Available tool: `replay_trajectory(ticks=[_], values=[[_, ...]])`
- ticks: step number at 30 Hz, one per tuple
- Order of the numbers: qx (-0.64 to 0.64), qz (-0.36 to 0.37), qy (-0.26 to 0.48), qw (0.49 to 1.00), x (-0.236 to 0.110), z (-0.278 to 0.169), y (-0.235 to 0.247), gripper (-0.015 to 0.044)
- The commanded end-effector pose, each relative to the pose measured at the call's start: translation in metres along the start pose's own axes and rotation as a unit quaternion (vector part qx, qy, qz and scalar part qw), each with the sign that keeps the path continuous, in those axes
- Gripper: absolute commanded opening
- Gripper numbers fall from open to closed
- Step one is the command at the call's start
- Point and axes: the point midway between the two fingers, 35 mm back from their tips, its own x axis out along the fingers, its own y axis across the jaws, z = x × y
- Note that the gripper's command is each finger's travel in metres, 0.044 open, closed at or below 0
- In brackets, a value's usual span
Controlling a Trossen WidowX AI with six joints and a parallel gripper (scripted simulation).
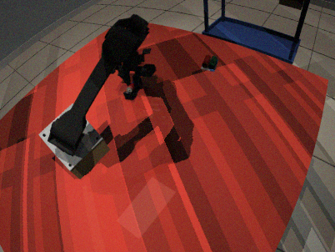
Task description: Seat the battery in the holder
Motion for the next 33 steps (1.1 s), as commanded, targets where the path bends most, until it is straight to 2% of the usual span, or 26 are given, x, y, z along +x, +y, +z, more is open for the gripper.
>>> replay_trajectory(ticks=[1,33], values=[[0.003,0.001,-0.014,1.0,0.0019,0.0054,0.001,0.0086],[0.002,0.004,-0.069,0.998,0.0052,0.0008,-0.0003,0.0086]])
